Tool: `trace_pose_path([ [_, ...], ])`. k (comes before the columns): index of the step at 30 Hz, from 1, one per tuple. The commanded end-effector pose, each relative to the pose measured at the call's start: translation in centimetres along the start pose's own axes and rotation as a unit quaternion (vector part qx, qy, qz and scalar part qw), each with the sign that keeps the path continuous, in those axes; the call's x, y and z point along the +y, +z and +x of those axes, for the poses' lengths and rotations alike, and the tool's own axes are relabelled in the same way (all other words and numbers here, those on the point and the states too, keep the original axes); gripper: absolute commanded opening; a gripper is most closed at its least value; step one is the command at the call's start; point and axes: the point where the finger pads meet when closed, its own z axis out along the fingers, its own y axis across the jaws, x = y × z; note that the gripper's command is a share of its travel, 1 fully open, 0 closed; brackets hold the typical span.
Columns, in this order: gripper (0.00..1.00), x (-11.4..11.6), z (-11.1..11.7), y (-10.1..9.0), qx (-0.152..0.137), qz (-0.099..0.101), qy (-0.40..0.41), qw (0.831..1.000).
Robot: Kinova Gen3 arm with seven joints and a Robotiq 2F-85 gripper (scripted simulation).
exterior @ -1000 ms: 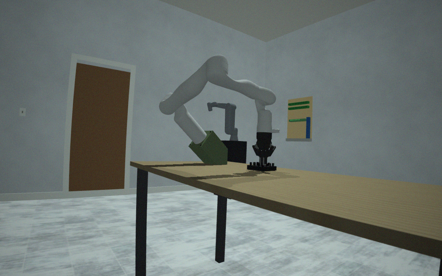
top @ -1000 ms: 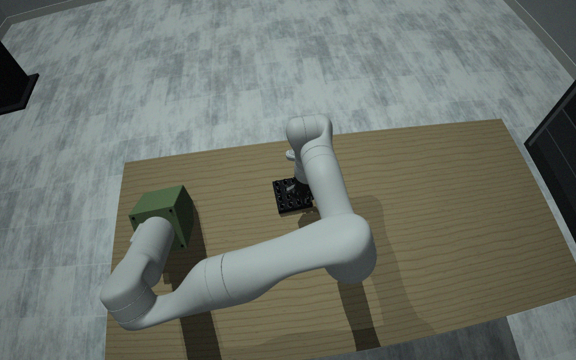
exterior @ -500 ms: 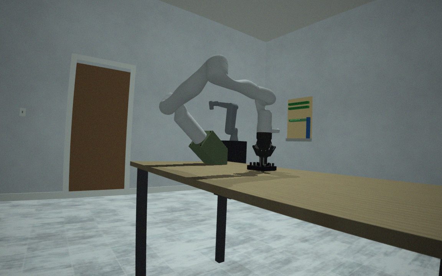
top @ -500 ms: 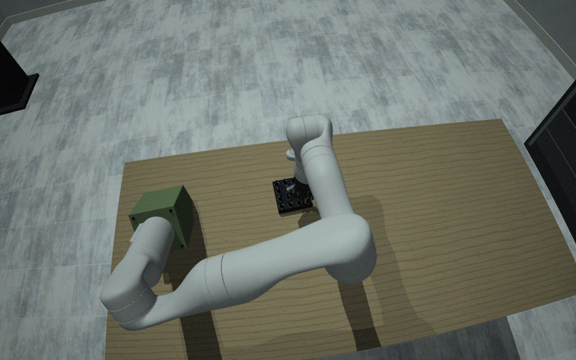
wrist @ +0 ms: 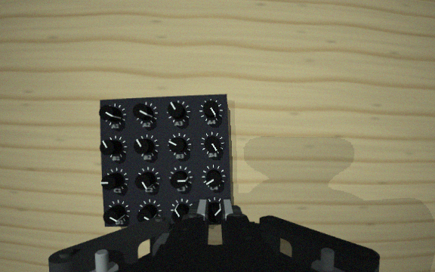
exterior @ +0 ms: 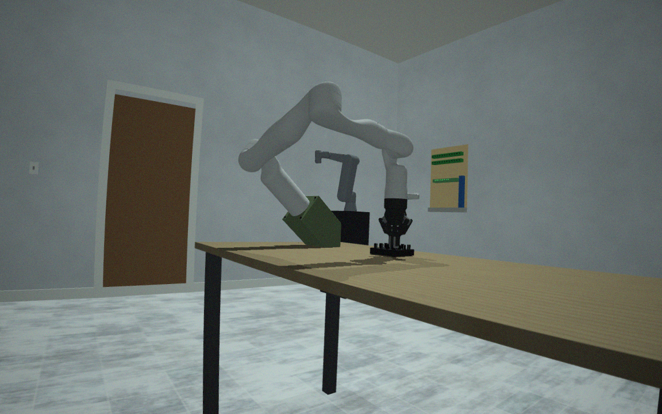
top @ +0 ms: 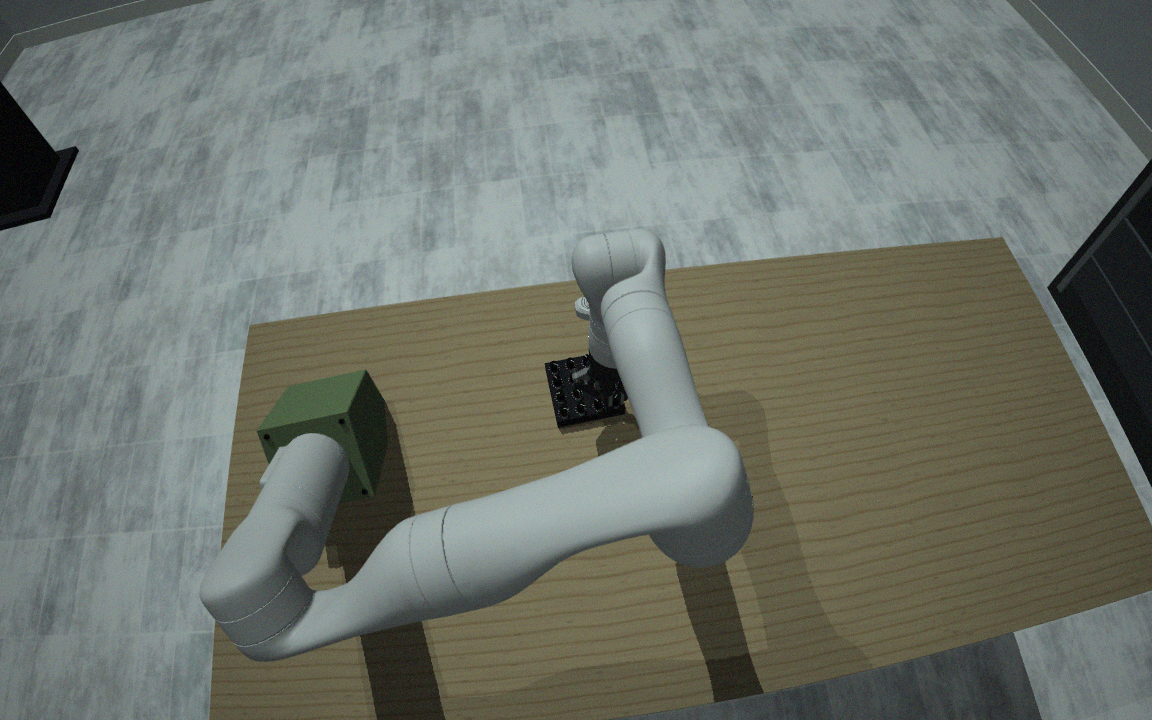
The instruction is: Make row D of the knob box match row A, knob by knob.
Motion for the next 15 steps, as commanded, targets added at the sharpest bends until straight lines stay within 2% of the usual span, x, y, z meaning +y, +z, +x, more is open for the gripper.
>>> trace_pose_path([
  [1,0.08,0.04,0.03,-0.09,0.000,-0.001,0.003,1.000],
  [15,0.08,0.04,0.03,-0.09,0.000,-0.001,0.064,0.998],
])
